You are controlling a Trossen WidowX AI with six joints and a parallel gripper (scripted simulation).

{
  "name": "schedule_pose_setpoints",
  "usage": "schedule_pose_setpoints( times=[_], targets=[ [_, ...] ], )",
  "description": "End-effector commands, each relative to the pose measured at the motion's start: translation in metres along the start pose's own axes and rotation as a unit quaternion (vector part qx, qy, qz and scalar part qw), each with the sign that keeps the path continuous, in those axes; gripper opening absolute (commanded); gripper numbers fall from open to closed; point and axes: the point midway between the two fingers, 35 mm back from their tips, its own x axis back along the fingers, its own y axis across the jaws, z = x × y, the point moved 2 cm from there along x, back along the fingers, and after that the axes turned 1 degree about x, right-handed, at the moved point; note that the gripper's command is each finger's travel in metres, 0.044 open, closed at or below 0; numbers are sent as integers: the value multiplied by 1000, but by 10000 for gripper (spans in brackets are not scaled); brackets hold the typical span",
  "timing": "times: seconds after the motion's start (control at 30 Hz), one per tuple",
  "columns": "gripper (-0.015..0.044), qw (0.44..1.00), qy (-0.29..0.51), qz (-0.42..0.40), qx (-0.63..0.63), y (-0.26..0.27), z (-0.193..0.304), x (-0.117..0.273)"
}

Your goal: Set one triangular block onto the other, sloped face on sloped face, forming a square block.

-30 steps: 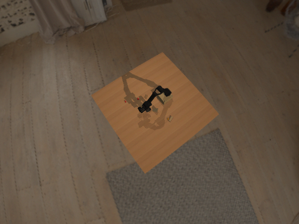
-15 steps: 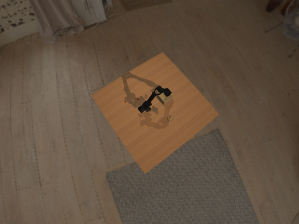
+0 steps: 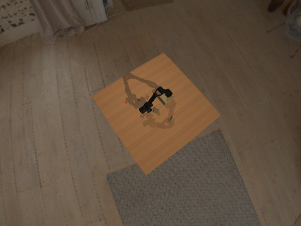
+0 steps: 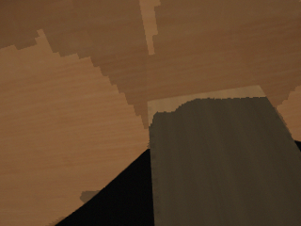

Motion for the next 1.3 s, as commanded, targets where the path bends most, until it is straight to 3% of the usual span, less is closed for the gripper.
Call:
schedule_pose_setpoints(
  times=[0.0,0.3,1.27],
  targets=[
    [0,1000,0,1,-1,-1,1,2],
    [0,1000,-19,0,0,0,4,2],
    [0,923,-385,1,-3,1,70,-1]
  ],
)
